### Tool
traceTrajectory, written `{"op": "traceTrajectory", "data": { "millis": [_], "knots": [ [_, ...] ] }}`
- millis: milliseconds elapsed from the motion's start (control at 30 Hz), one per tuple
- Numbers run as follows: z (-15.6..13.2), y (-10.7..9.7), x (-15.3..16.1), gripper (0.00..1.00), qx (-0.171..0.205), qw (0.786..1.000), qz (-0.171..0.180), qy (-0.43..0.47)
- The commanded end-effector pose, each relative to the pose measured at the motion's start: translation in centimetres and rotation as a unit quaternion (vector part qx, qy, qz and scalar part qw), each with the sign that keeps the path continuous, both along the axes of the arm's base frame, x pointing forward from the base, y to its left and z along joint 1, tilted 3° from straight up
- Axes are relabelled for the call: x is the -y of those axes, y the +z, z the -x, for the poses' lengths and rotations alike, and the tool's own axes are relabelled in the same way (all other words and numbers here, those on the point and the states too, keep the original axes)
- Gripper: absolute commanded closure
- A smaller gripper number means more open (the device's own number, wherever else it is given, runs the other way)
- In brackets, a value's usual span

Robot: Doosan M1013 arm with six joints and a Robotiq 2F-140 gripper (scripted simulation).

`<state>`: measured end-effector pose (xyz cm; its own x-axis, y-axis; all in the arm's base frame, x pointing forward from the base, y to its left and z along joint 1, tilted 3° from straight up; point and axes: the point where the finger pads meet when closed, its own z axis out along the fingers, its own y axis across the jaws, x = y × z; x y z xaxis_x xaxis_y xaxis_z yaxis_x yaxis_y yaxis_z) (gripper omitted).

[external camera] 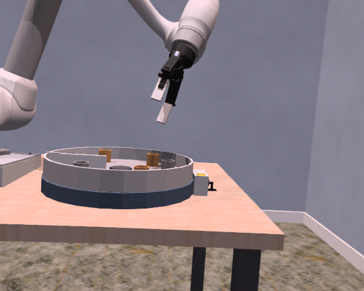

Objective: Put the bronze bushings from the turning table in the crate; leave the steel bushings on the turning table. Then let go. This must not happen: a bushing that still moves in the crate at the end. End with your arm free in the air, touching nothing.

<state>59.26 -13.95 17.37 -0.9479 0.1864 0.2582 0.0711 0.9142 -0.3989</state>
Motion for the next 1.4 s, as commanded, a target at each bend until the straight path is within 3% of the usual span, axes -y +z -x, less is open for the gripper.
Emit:
{"op": "traceTrajectory", "data": {
  "millis": [0,100,167,233,667,1300,1333,1367],
  "knots": [
    [4.1,0.7,0.1,0.0,0.008,0.999,-0.048,0.012],
    [7.4,1.0,-0.3,0.0,0.02,0.996,-0.083,0.022],
    [7.4,1.0,-0.3,0.0,0.02,0.996,-0.083,0.022],
    [10.9,1.2,-0.9,0.0,0.037,0.992,-0.12,0.034],
    [22.8,0.1,-5.2,0.0,0.132,0.963,-0.222,0.081],
    [23.6,-0.1,-5.6,0.0,0.141,0.96,-0.227,0.085],
    [23.6,-0.1,-5.6,0.93,0.141,0.96,-0.227,0.085],
    [23.6,-0.1,-5.6,0.93,0.141,0.96,-0.227,0.085]
  ]
}}
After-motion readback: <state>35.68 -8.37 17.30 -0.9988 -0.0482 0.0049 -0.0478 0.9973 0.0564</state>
